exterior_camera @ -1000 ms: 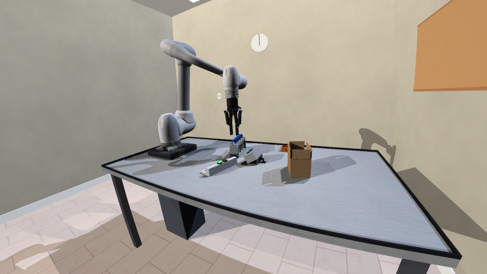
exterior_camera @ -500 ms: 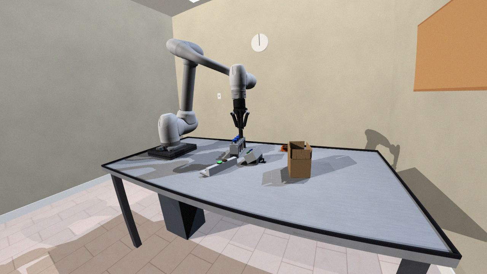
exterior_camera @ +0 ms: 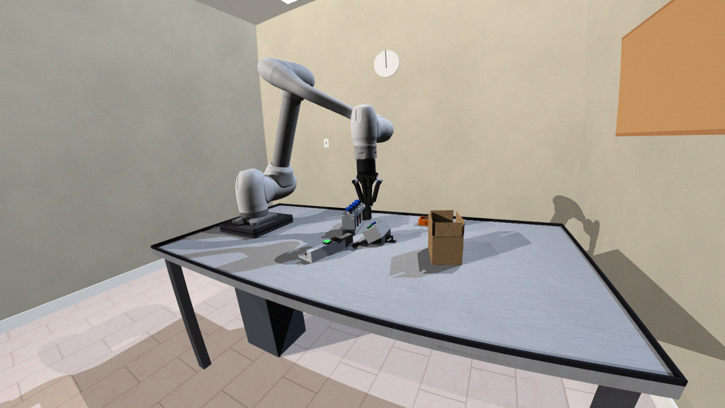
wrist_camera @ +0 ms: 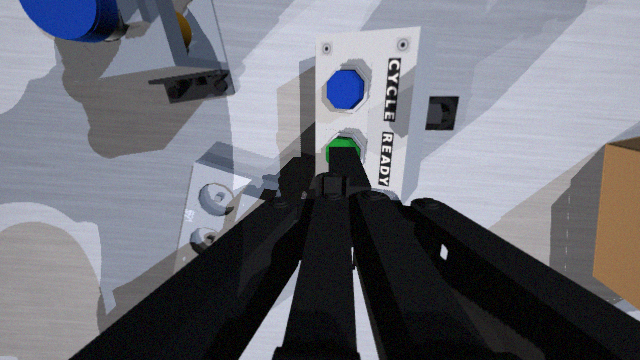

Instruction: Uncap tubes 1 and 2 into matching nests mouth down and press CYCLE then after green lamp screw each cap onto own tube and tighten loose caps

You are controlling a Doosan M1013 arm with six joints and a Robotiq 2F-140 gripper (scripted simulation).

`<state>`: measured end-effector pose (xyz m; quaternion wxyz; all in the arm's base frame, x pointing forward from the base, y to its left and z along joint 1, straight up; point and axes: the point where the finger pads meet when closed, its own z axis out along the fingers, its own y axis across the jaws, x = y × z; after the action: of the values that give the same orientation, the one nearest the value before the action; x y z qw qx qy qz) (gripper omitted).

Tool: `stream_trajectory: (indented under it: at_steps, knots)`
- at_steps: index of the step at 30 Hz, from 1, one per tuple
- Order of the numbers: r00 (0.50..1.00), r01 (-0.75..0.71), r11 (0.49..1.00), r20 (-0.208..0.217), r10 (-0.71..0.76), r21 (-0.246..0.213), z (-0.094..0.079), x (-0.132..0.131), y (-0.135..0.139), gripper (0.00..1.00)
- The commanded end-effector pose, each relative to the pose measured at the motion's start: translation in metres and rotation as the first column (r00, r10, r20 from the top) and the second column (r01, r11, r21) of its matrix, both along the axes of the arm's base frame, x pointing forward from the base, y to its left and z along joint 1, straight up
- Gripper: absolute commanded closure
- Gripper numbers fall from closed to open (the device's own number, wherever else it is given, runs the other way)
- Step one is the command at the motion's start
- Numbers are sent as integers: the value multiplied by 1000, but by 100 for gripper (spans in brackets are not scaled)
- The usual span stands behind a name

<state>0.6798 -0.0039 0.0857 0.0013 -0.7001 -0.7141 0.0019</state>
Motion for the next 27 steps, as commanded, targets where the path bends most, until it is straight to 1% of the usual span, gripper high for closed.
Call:
stream_trajectory:
  at_steps: [1,4,10,27]
  knots:
    - [1000,0,1000,1,0,0,0,1,0,90]
    - [1000,0,1000,1,0,0,0,1,0,90]
    - [1000,0,1000,1,0,0,-18,1,0,90]
    - [1000,0,1000,1,0,0,-19,1,0,90]
